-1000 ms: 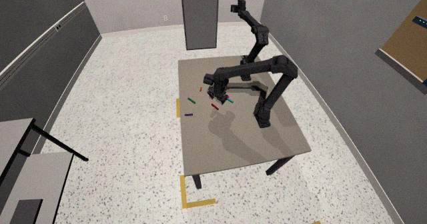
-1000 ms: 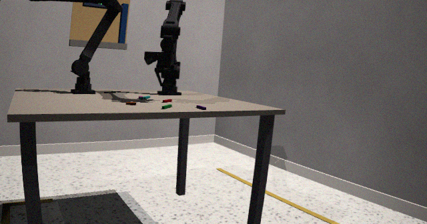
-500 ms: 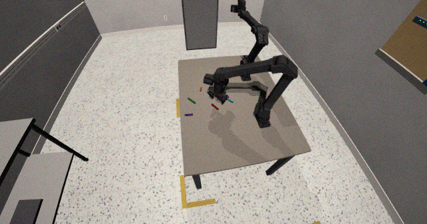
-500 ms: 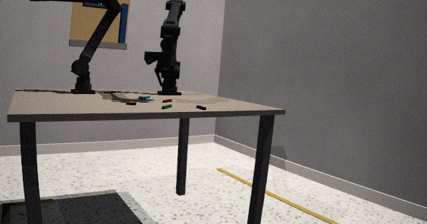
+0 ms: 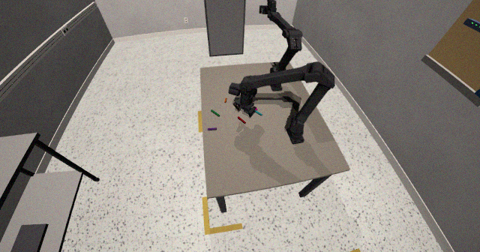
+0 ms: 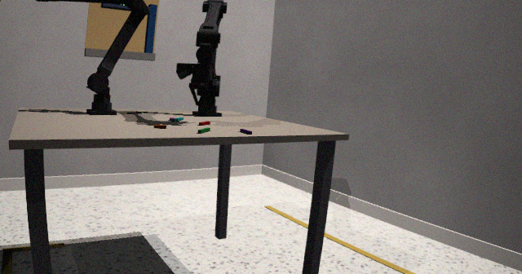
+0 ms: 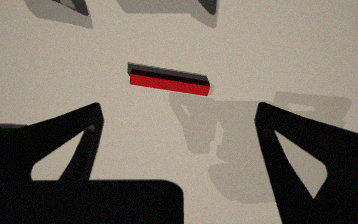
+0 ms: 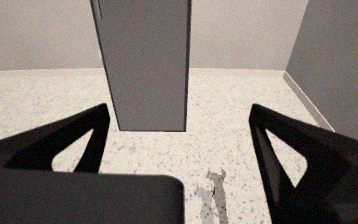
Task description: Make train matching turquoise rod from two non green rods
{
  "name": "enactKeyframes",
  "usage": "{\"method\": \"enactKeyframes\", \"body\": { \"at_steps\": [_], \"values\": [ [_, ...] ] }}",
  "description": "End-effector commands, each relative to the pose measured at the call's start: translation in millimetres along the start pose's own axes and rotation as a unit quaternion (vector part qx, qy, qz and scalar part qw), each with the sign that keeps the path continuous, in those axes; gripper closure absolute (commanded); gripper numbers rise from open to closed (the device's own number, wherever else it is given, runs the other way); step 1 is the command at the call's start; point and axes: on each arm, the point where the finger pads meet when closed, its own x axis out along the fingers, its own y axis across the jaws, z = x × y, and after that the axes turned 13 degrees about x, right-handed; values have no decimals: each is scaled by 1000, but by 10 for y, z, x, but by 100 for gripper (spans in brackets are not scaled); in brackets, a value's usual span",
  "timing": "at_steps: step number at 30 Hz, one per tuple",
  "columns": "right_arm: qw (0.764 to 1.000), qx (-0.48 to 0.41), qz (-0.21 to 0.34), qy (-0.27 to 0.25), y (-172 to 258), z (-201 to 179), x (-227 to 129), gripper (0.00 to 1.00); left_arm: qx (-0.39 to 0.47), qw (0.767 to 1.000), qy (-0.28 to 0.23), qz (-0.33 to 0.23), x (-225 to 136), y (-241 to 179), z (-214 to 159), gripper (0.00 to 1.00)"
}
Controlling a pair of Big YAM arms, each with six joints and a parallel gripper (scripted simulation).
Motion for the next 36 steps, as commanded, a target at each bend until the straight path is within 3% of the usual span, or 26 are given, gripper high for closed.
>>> {"method": "enactKeyframes", "body": {
  "at_steps": [1, 36],
  "values": [
    [1000, 4, 8, -27, 113, 363, 32, 0, 4, 1000, 10, 23, -153, 165, -76, 0],
    [1000, 4, 8, -27, 113, 363, 32, 0, -12, 1000, 11, 25, -182, 254, -105, 0]
  ]
}}
